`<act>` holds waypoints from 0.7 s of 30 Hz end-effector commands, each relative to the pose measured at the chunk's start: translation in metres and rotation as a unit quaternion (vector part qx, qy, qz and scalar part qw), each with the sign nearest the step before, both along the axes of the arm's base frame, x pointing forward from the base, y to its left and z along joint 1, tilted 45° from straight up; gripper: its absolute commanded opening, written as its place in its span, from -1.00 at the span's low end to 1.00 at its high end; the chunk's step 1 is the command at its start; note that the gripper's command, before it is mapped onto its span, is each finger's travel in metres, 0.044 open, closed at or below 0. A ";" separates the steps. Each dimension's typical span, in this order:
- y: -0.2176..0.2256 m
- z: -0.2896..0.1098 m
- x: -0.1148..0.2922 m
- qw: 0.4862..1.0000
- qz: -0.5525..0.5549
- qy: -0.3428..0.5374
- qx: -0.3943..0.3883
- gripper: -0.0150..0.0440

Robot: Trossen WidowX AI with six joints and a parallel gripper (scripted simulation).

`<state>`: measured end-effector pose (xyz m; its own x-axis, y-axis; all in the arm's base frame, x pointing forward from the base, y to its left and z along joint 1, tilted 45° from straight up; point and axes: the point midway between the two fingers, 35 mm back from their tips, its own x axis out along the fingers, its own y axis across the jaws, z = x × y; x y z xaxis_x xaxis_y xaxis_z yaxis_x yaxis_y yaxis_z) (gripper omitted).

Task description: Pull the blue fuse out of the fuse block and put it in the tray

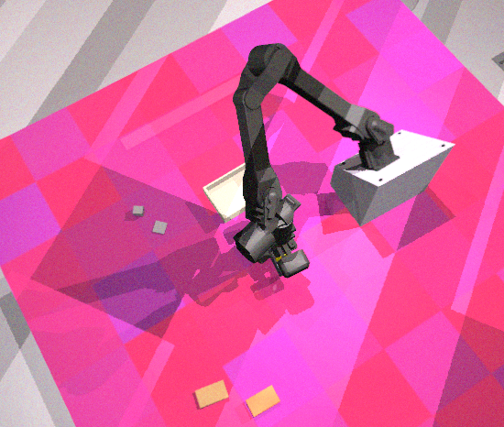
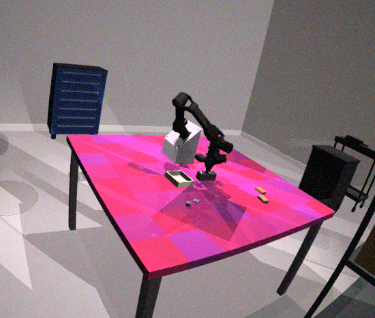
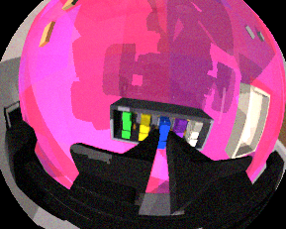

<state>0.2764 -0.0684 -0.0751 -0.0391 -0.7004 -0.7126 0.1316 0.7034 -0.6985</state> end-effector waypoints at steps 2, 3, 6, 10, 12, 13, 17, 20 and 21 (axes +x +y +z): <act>0.002 0.002 0.000 1.000 -0.002 -0.002 0.002 -0.49; 0.003 0.002 0.000 1.000 -0.002 -0.002 0.002 -0.49; 0.004 0.003 0.001 1.000 -0.002 -0.002 0.002 -0.49; 0.005 0.004 0.001 1.000 -0.002 -0.002 0.002 -0.49; 0.006 0.005 0.001 1.000 -0.002 -0.002 0.002 -0.49; 0.006 0.005 0.001 1.000 -0.002 -0.002 0.002 -0.49; 0.007 0.007 0.001 1.000 -0.002 -0.002 0.001 -0.49; 0.008 0.008 0.001 1.000 -0.002 -0.002 0.001 -0.49; 0.009 0.008 0.001 1.000 -0.002 -0.002 0.001 -0.49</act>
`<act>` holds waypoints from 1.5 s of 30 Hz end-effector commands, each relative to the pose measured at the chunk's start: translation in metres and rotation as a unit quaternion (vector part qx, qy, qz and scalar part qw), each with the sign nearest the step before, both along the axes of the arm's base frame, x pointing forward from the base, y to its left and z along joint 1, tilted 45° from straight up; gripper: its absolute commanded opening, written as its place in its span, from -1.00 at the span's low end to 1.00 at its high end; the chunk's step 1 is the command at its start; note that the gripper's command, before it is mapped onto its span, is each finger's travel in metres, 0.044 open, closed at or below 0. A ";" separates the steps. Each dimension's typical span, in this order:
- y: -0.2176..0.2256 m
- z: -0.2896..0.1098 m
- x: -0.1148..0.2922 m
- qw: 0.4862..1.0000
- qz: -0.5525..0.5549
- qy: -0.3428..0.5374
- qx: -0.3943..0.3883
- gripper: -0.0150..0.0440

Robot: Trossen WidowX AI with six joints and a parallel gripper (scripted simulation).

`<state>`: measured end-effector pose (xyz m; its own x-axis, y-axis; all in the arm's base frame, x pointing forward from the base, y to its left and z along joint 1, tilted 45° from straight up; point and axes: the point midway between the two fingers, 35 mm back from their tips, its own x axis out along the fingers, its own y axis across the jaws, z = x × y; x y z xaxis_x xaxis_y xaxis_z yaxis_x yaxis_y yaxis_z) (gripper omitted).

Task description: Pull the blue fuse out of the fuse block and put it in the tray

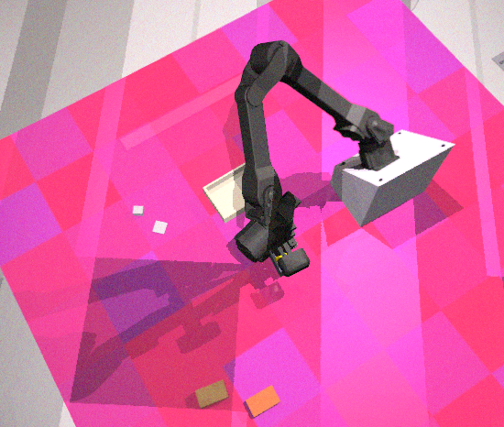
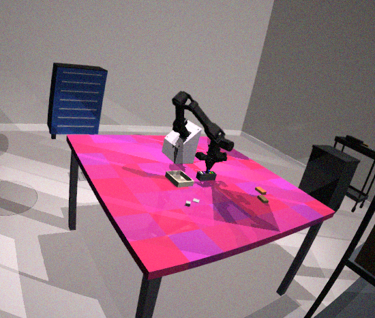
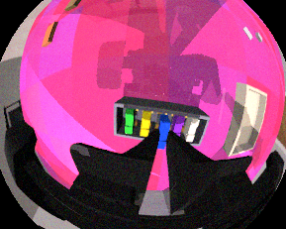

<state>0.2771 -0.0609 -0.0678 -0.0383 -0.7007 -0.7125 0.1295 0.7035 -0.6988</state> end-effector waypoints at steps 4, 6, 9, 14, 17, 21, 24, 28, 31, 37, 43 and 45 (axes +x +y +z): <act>0.003 0.002 0.000 1.000 -0.002 -0.002 0.001 -0.49; 0.003 0.003 0.000 1.000 -0.002 -0.002 0.001 -0.49; 0.004 0.004 0.000 1.000 -0.002 -0.002 0.001 -0.49; 0.006 0.006 0.000 1.000 -0.002 -0.002 0.001 -0.49; 0.007 0.007 0.000 1.000 -0.002 -0.002 0.001 -0.49; 0.009 0.008 0.000 1.000 -0.002 -0.002 0.001 -0.49; 0.010 0.009 0.000 1.000 -0.002 -0.001 0.001 -0.49; 0.011 0.011 0.000 1.000 -0.002 -0.001 0.001 -0.49; 0.012 0.012 0.000 1.000 -0.002 -0.001 0.001 -0.49; 0.018 0.018 0.001 1.000 -0.002 -0.001 0.001 -0.49; 0.025 0.024 0.001 1.000 -0.002 -0.001 0.001 -0.49; 0.027 0.027 0.001 1.000 -0.002 -0.001 0.001 -0.49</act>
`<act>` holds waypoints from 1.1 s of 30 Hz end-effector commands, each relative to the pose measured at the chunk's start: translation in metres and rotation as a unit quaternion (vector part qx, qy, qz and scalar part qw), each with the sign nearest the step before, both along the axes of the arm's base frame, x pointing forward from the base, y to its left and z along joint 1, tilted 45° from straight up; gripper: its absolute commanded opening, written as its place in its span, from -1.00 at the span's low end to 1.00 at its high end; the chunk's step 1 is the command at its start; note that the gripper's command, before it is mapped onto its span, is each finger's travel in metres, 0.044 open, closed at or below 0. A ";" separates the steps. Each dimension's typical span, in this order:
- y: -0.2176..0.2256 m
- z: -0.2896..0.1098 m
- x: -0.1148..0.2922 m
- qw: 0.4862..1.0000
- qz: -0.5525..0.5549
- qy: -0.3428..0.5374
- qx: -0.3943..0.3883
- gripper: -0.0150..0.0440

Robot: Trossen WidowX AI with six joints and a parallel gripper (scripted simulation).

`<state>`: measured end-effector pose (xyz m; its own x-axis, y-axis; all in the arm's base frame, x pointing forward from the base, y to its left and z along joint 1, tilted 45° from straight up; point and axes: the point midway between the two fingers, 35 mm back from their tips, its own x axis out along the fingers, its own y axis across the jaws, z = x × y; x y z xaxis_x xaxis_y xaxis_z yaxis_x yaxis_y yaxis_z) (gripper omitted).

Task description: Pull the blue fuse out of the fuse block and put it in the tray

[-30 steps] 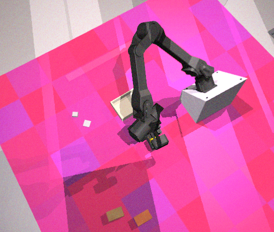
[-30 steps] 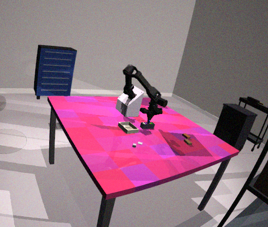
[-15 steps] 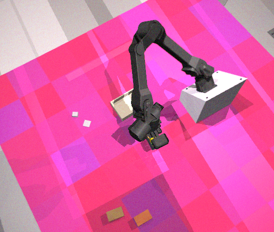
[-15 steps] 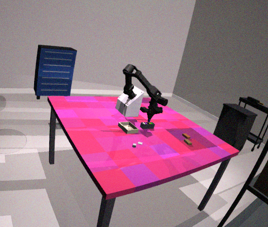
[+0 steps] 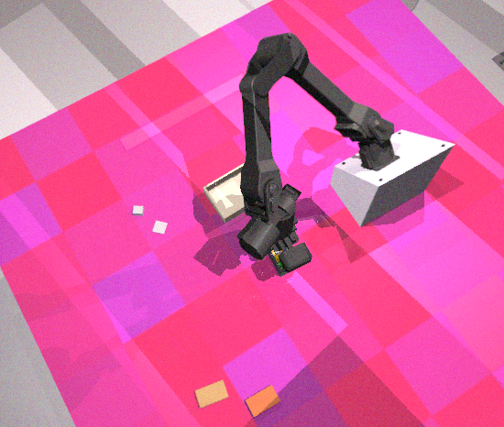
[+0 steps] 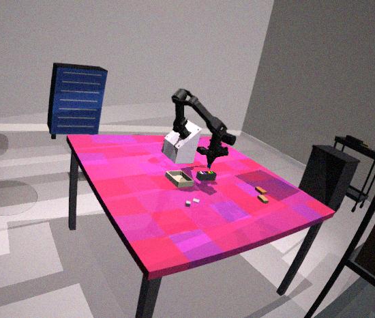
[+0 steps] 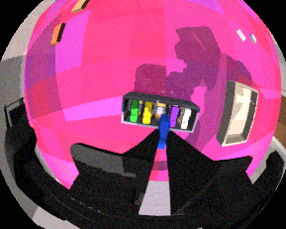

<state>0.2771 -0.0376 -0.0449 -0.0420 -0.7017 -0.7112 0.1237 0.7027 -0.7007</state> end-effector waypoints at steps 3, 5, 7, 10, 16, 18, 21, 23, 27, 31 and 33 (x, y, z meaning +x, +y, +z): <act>0.005 0.005 0.001 1.000 -0.002 -0.004 0.002 -0.49; 0.002 0.008 0.002 1.000 -0.002 -0.004 0.003 -0.49; -0.006 0.016 0.006 1.000 -0.002 -0.004 0.006 -0.49; -0.020 0.030 0.010 1.000 -0.002 -0.004 0.009 -0.49; -0.050 0.059 0.015 1.000 -0.001 -0.005 0.013 -0.49; -0.060 0.069 0.015 1.000 -0.001 -0.005 0.012 -0.49; -0.075 0.084 0.014 1.000 -0.001 -0.006 0.011 -0.49; -0.086 0.094 0.012 1.000 -0.001 -0.006 0.010 -0.49; -0.107 0.115 0.007 1.000 -0.001 -0.006 0.005 -0.49; -0.126 0.135 -0.001 1.000 -0.002 -0.005 -0.002 -0.49; -0.129 0.139 -0.003 1.000 -0.002 -0.004 -0.003 -0.49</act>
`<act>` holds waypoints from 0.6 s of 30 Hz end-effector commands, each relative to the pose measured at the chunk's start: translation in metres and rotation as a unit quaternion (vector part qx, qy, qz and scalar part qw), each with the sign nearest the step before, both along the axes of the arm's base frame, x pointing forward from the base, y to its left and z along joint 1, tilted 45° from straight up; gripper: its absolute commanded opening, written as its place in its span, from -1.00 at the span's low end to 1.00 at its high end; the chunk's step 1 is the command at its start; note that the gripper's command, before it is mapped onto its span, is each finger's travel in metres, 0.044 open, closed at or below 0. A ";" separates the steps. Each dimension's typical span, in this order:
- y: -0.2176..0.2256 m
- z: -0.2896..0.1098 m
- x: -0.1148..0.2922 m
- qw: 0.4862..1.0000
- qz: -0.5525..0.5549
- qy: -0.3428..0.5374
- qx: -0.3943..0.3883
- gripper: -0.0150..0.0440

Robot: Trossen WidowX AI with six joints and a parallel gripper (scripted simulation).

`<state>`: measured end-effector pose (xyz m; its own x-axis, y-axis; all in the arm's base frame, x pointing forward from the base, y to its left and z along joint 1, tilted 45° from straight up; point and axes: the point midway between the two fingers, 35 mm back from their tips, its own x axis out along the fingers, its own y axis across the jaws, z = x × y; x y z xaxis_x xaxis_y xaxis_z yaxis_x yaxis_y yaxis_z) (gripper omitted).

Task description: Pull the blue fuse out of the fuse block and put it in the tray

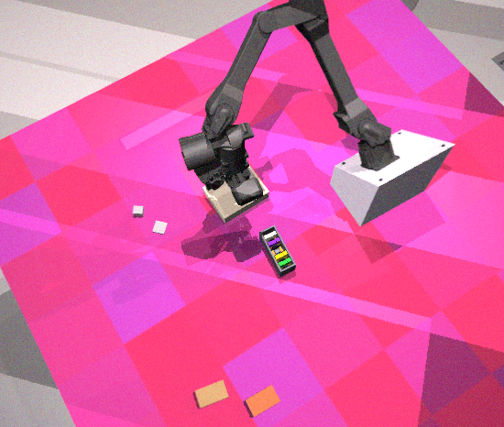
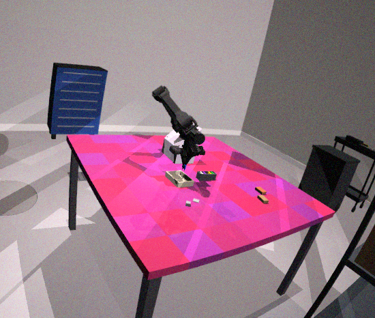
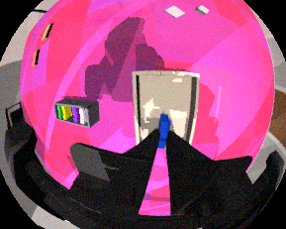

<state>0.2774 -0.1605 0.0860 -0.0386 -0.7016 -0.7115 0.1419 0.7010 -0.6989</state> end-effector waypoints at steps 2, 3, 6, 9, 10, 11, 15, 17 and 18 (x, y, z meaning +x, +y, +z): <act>-0.006 0.008 -0.003 1.000 0.003 0.003 -0.003 -0.49; -0.007 0.008 -0.003 1.000 0.003 0.003 -0.003 -0.49; -0.009 0.005 -0.003 1.000 0.003 0.003 -0.003 -0.49; -0.013 0.001 -0.003 1.000 0.003 0.003 -0.003 -0.49; -0.014 0.000 -0.003 1.000 0.003 0.003 -0.003 -0.49; -0.015 -0.001 -0.003 1.000 0.003 0.003 -0.003 -0.49; -0.019 -0.005 -0.003 1.000 0.003 0.003 -0.003 -0.49; -0.022 -0.008 -0.004 1.000 0.003 0.003 -0.003 -0.49; -0.023 -0.009 -0.004 1.000 0.003 0.003 -0.003 -0.49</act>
<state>0.2751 -0.1805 0.0827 -0.0331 -0.7098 -0.7036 0.1435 0.6933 -0.7062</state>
